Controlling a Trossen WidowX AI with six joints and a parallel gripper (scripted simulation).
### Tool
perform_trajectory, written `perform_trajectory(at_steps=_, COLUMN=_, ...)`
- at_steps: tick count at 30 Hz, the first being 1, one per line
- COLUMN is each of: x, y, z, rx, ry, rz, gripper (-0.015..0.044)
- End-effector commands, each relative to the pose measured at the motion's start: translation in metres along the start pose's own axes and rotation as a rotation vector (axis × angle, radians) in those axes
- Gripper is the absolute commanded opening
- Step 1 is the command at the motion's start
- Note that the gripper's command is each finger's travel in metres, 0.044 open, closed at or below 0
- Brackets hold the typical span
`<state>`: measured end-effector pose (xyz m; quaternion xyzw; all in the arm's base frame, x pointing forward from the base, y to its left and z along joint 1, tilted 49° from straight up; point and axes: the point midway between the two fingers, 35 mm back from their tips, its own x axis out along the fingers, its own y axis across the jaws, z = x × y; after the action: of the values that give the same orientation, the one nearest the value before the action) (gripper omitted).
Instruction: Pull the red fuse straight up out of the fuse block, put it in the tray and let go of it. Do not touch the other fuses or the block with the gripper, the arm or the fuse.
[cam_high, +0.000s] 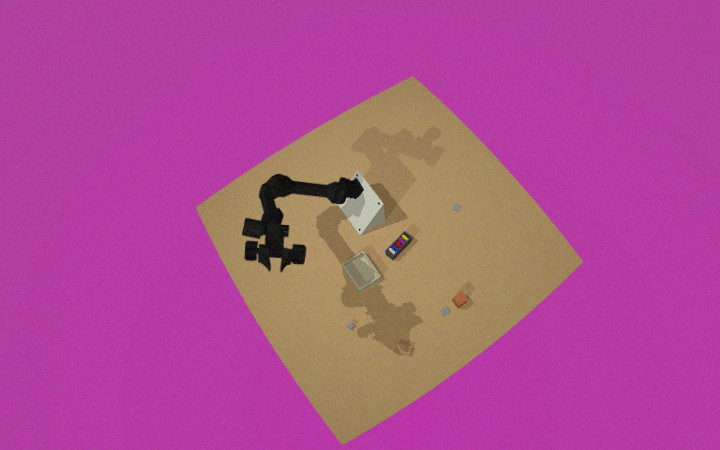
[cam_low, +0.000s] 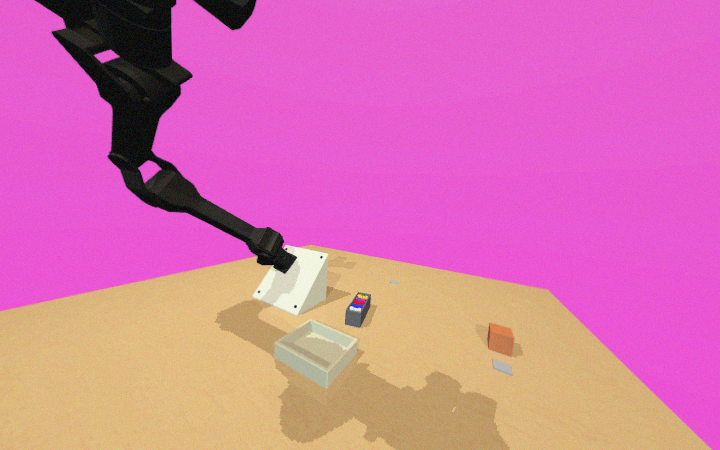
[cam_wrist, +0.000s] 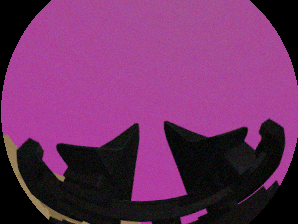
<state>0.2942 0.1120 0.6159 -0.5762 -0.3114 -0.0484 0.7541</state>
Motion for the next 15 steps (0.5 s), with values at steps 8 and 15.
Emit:
perform_trajectory(at_steps=8, x=0.015, y=0.085, z=-0.017, rx=0.148, ry=0.099, rz=0.212, gripper=0.0072)
perform_trajectory(at_steps=15, x=0.011, y=0.189, z=-0.035, rx=0.31, ry=0.27, rz=0.457, gripper=0.0072)
